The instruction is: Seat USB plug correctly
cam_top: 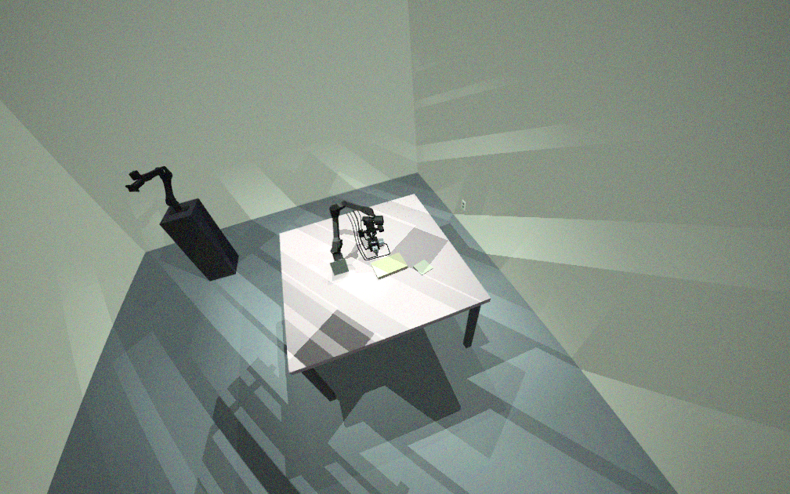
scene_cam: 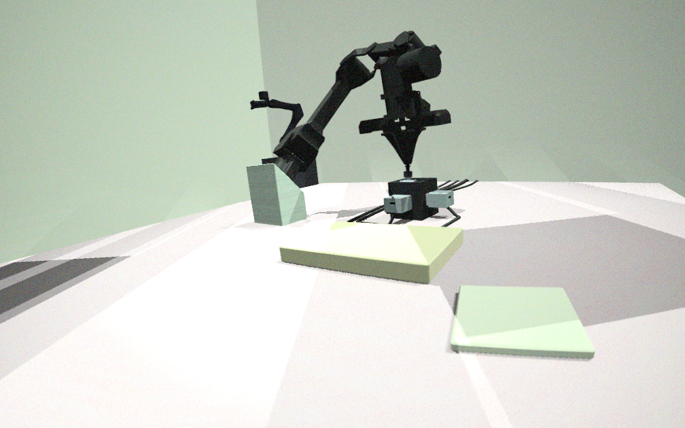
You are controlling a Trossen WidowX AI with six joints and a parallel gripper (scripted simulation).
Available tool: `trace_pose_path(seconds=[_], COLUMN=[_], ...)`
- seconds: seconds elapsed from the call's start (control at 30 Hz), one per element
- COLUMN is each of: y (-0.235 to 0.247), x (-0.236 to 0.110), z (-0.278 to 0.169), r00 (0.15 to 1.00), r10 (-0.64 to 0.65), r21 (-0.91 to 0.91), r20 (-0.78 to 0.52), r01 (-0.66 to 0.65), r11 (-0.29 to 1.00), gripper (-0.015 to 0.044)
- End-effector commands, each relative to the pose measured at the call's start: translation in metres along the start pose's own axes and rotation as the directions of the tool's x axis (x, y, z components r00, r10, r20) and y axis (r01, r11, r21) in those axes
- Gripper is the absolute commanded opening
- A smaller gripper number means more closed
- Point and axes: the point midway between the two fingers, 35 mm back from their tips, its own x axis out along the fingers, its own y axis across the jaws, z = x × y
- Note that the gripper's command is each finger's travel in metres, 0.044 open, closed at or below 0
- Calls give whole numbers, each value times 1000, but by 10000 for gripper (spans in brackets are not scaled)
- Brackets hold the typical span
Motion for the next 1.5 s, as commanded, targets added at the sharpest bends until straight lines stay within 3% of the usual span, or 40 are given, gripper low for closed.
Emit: trace_pose_path(seconds=[0.0, 1.47], y=[0, 0], x=[1, 6], z=[0, 0], r00=[1000, 1000], r10=[-2, -2], r21=[3, 3], r20=[3, 3], r01=[2, 2], r11=[1000, 1000], gripper=[0, 0])
